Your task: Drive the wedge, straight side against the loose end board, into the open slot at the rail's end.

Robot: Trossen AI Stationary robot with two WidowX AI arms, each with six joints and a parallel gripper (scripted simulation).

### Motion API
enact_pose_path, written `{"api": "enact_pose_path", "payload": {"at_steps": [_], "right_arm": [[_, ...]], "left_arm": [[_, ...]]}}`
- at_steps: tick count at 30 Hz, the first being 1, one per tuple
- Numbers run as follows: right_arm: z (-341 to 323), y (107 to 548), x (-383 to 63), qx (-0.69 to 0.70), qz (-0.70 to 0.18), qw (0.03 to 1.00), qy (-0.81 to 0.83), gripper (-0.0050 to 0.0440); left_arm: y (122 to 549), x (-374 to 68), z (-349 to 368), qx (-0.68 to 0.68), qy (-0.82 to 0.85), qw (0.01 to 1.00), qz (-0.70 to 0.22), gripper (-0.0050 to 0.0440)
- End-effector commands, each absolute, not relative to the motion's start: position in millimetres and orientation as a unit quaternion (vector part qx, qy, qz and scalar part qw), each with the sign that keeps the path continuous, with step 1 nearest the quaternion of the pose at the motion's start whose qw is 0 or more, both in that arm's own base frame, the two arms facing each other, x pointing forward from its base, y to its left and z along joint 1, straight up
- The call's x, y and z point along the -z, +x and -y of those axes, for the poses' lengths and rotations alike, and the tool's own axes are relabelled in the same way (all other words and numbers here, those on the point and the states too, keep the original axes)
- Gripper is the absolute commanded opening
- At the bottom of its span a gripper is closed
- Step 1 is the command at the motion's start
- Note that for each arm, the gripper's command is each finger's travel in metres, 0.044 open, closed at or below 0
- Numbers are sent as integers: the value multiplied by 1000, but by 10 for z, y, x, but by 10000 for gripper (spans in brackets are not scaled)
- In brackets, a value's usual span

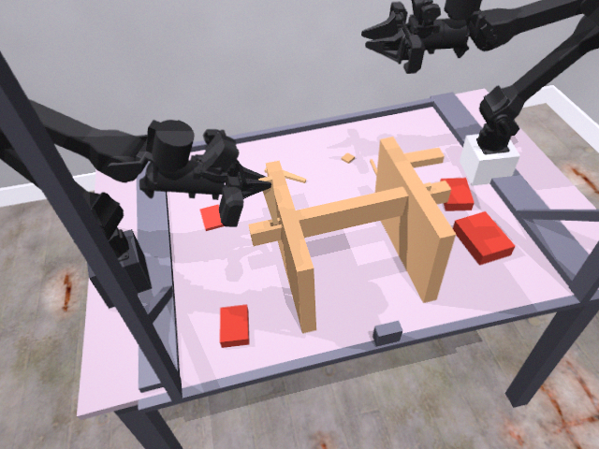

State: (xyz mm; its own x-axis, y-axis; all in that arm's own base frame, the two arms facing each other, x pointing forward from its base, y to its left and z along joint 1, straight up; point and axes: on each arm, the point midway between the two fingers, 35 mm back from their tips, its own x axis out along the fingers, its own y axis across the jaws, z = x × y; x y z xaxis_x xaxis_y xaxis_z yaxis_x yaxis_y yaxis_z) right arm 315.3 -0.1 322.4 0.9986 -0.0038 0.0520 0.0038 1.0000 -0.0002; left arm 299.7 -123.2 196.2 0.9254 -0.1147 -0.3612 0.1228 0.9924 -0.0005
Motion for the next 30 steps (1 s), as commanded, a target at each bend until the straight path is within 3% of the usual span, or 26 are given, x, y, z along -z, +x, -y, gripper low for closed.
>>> {"api": "enact_pose_path", "payload": {"at_steps": [1, 30], "right_arm": [[15, 3143, -3235, 5, 28, 1000, -3, 205], [15, 3143, -3235, 5, 28, 1000, -3, 205]], "left_arm": [[2985, -1971, 1228, 60, 9, 982, -180, 10], [3001, -1860, 1239, 60, 10, 981, -182, 10]]}}
